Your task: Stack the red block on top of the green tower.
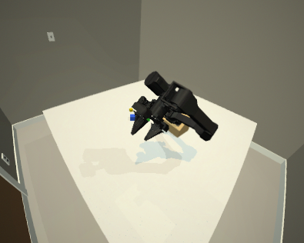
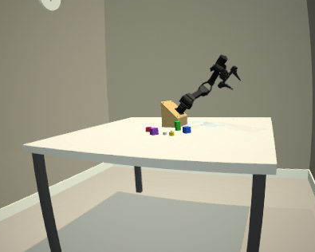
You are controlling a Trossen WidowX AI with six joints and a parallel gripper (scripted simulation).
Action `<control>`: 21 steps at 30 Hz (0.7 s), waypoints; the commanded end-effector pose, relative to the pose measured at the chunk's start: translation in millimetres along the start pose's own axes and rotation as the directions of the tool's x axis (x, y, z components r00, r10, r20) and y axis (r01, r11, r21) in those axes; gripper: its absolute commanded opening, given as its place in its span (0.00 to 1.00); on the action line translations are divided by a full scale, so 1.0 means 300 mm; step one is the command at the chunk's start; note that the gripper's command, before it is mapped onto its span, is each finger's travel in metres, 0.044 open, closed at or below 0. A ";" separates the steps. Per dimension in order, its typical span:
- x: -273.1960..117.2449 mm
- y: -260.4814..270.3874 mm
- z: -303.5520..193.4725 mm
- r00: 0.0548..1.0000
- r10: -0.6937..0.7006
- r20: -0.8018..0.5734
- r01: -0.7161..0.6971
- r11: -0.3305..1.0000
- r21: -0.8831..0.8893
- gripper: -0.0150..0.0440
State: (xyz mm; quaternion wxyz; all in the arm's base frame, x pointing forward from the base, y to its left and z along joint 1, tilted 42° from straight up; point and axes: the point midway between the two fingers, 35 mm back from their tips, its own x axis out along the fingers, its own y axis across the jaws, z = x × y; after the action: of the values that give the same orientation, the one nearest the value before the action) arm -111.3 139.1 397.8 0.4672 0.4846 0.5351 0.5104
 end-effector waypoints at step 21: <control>-0.029 -0.007 0.640 0.945 -0.175 0.277 0.192 0.981 -0.033 1.00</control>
State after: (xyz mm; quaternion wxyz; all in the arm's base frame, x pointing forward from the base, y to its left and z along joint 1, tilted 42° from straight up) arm 57.3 149.2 395.0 0.5809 0.4888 0.4947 0.4230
